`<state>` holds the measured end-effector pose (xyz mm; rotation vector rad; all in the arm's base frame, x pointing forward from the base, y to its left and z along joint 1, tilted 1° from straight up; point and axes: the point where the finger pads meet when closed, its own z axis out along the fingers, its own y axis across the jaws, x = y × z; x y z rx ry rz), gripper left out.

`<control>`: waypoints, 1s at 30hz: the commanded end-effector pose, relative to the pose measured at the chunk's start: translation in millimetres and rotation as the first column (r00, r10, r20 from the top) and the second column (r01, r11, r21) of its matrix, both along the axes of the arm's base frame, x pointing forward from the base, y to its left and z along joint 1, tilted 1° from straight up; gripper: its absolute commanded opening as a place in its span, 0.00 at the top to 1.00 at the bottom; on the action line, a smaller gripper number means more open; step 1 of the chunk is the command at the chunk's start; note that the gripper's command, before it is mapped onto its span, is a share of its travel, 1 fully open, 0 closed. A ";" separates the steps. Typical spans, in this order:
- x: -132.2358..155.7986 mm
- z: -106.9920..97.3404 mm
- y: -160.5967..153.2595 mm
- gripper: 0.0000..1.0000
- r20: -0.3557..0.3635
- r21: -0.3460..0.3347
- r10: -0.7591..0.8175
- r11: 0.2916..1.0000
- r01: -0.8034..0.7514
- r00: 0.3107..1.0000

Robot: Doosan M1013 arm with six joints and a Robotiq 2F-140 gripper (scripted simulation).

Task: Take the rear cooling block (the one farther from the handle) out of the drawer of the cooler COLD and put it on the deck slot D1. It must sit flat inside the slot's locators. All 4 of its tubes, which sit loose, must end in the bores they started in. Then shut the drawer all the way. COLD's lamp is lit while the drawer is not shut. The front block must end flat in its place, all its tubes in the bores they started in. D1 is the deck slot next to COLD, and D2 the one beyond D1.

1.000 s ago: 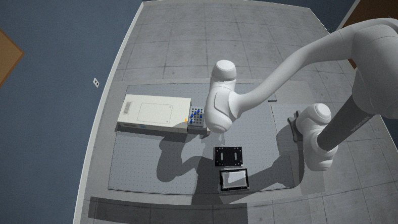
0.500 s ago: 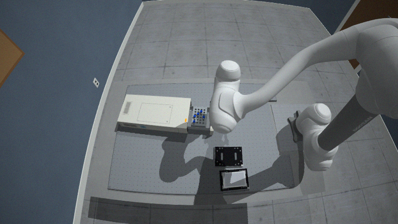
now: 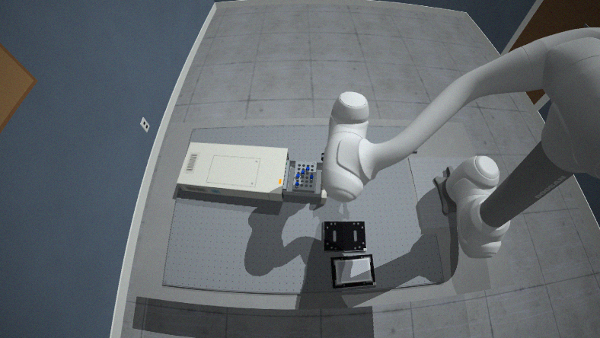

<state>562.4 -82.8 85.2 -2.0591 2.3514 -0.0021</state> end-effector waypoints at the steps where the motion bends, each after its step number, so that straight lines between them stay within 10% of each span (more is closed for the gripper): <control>1: -3.0 0.6 0.5 0.66 0.001 0.000 0.000 1.000 0.000 1.000; 30: -37.1 0.1 5.0 0.66 0.001 0.000 0.000 1.000 0.000 1.000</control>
